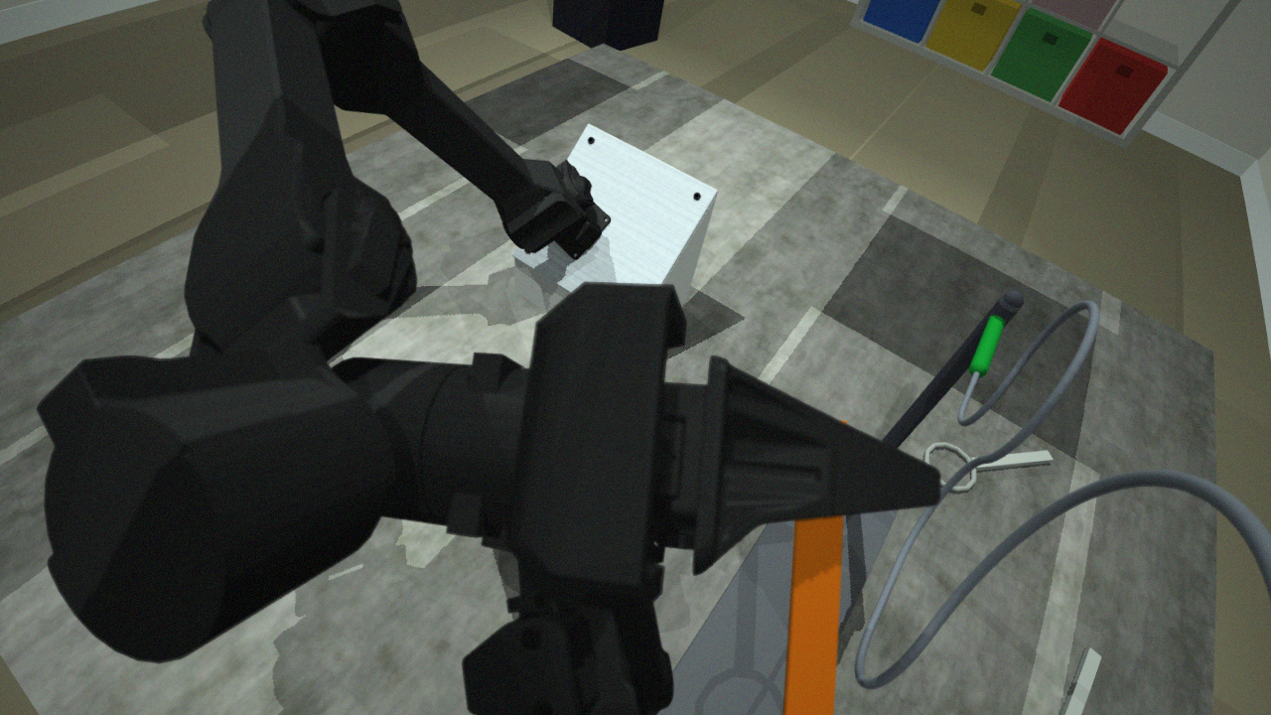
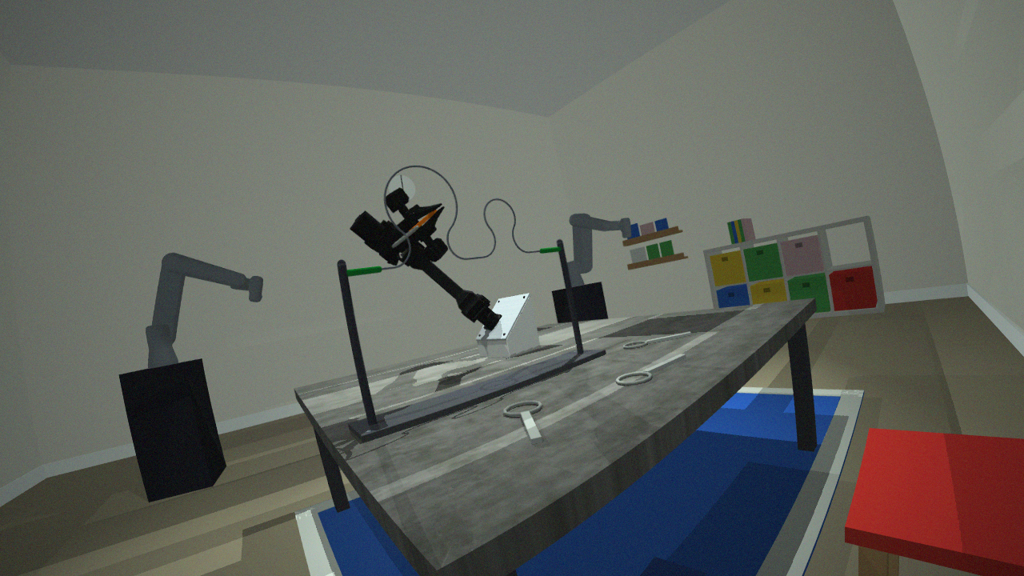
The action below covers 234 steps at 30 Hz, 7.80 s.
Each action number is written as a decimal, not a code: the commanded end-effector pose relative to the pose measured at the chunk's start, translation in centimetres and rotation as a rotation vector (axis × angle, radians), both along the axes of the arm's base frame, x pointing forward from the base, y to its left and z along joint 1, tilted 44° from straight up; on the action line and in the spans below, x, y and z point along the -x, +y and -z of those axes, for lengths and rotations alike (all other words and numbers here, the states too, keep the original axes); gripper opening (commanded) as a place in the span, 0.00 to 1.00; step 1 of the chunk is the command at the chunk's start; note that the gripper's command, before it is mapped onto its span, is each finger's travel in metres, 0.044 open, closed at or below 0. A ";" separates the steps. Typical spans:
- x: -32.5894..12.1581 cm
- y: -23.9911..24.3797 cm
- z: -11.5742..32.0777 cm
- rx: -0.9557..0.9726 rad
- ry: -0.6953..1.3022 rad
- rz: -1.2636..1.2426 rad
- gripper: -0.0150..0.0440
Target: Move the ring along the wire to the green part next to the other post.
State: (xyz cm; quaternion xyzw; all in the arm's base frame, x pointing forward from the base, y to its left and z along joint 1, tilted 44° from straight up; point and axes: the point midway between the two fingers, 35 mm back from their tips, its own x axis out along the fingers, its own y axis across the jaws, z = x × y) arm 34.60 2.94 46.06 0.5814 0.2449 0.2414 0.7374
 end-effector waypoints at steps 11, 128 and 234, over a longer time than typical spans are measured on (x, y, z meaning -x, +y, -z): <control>0.3 0.3 -1.6 -0.053 0.002 -0.011 0.00; 0.2 0.0 -2.0 0.374 -0.043 0.005 0.00; -0.6 -3.1 -0.1 1.369 -0.192 0.115 0.00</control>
